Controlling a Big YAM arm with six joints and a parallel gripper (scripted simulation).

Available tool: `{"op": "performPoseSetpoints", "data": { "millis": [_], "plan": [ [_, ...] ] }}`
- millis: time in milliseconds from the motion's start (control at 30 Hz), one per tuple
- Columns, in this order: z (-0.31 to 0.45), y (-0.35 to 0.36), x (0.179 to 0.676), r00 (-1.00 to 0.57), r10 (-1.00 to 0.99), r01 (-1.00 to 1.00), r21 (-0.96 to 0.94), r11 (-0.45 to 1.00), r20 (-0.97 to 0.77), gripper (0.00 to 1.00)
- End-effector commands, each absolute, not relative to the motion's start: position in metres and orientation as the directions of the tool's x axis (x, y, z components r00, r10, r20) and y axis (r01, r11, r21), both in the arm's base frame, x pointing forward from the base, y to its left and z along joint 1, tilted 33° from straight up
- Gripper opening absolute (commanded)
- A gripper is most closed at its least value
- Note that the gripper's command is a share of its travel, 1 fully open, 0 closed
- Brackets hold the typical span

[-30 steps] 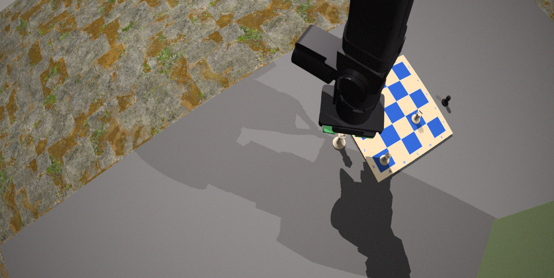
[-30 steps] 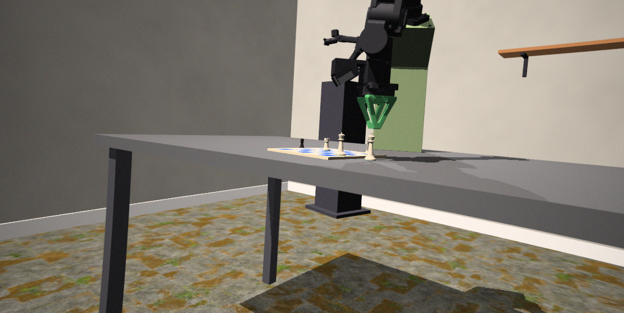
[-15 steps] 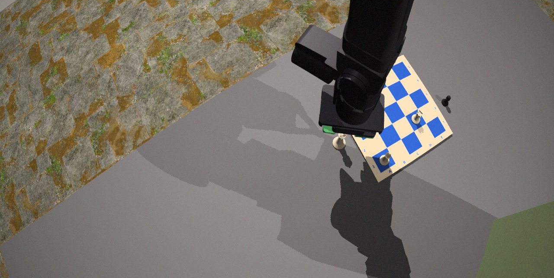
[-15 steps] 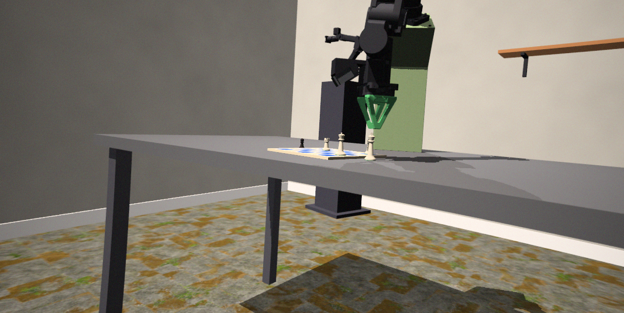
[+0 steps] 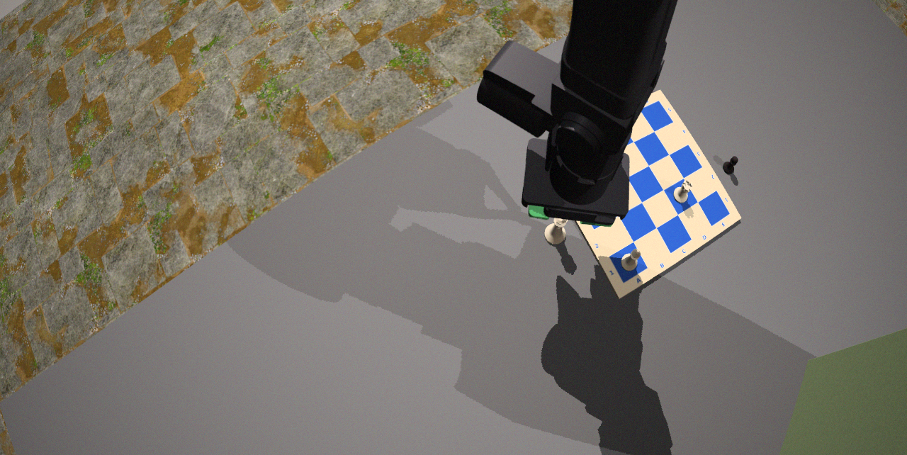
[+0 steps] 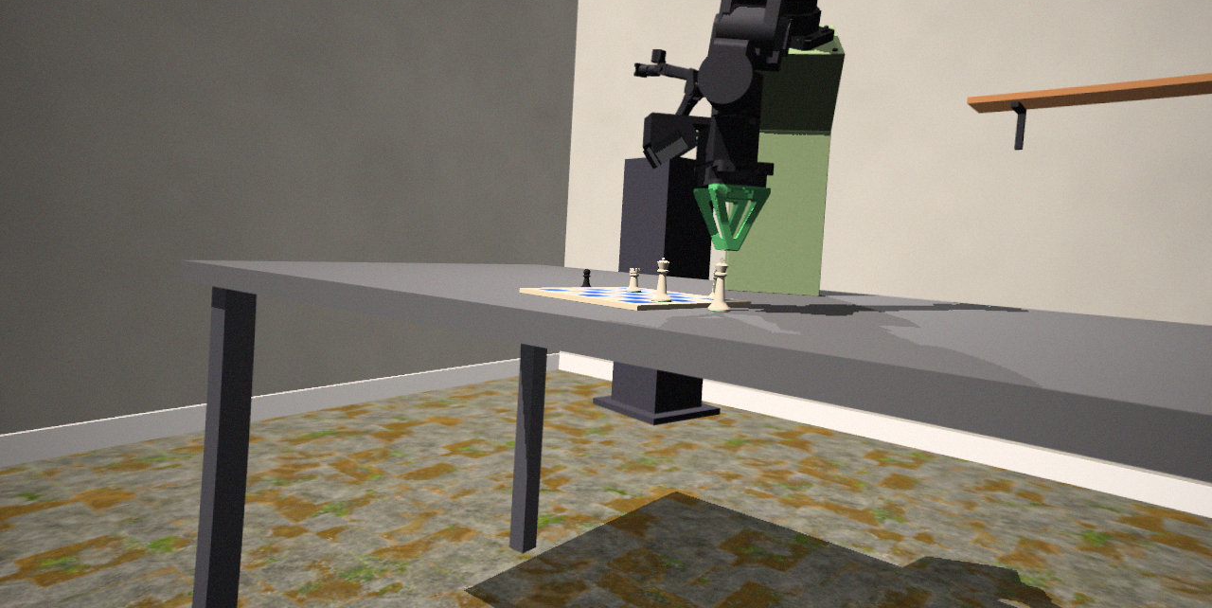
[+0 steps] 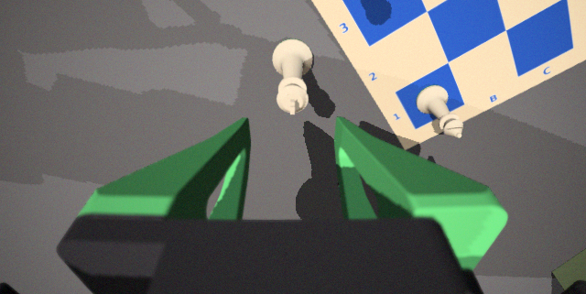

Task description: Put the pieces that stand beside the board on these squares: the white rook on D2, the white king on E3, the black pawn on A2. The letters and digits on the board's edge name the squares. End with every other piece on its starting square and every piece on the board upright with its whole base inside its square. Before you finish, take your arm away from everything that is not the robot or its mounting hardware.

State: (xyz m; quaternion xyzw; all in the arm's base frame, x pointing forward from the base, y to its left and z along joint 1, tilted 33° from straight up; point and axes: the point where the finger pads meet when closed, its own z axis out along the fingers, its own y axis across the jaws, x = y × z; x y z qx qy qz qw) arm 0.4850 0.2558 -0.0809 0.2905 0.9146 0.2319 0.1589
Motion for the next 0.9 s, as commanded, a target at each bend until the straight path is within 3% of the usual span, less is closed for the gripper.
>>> {"op": "performPoseSetpoints", "data": {
  "millis": [0,867],
  "plan": [
    [-0.086,0.249,0.487,-0.767,0.624,0.478,0.515,0.711,-0.148,0.40],
    [-0.119,0.274,0.502,-0.778,0.610,0.461,0.521,0.719,-0.153,0.40]
  ]
}}
